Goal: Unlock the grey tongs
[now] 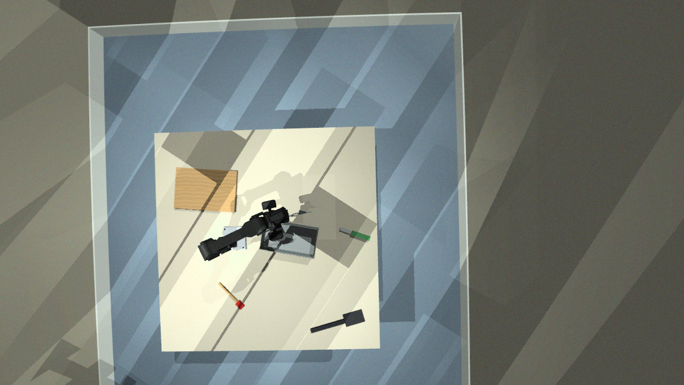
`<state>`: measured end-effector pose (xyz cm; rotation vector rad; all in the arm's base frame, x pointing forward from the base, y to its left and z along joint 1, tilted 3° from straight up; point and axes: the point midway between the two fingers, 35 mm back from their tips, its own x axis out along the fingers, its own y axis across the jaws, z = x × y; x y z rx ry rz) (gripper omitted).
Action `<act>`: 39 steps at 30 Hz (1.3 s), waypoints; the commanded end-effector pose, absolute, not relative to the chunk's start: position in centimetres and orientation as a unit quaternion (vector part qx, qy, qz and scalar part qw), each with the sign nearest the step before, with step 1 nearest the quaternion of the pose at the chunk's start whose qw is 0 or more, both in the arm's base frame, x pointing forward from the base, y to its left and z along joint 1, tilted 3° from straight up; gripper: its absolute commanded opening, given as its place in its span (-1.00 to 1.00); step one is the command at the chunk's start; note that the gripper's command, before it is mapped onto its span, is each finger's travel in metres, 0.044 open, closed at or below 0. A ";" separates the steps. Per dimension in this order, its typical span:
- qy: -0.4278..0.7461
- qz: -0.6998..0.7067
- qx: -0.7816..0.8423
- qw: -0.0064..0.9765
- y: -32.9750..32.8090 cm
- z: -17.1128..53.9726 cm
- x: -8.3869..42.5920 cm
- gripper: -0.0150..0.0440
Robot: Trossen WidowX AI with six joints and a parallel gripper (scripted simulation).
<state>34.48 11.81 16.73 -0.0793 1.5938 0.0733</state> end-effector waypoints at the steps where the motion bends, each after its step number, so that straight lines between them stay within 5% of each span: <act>1: 0.707 0.102 -0.098 0.692 12.9 16.9 34.2 -1.00; 39: 0.430 0.573 -0.554 0.424 21.0 17.2 30.1 -1.00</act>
